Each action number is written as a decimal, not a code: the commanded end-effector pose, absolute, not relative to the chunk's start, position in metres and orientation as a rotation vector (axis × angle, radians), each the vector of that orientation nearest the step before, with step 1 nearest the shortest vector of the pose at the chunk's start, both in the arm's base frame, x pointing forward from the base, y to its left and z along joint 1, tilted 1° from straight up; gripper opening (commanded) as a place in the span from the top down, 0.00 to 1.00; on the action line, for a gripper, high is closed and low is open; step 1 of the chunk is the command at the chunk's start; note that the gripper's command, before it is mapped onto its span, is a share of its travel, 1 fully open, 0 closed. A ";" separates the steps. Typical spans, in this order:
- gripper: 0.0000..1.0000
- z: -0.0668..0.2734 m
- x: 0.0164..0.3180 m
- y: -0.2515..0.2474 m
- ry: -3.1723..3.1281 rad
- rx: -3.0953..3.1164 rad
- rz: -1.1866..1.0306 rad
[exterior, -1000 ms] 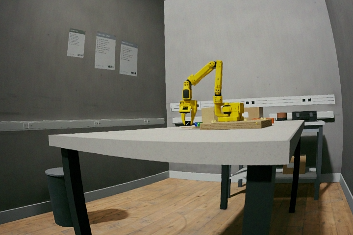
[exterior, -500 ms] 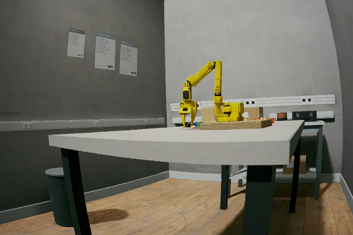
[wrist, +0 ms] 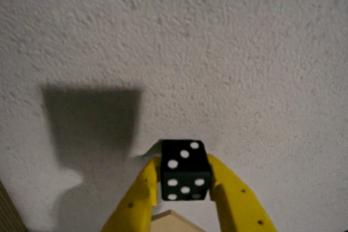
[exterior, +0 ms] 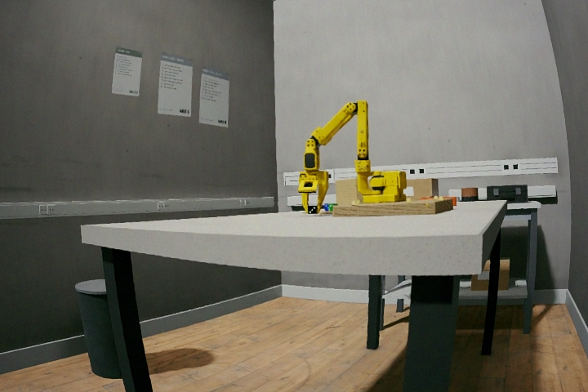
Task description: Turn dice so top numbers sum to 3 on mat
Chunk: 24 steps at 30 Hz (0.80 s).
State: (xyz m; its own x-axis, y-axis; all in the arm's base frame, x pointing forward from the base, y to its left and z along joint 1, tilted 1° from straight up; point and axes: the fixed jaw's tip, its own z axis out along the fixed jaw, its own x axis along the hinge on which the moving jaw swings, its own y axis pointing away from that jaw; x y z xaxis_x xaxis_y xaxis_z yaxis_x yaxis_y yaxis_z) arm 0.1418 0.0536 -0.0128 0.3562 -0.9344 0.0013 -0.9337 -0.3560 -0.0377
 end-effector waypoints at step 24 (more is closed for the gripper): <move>1.00 -0.020 0.138 0.052 1.770 -2.579 -0.015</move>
State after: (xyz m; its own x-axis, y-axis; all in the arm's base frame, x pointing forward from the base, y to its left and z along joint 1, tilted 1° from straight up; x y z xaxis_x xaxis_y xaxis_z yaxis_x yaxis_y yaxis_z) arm 0.1418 0.0536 -0.0161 0.3562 -0.9344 0.0013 -0.9337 -0.3560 -0.0374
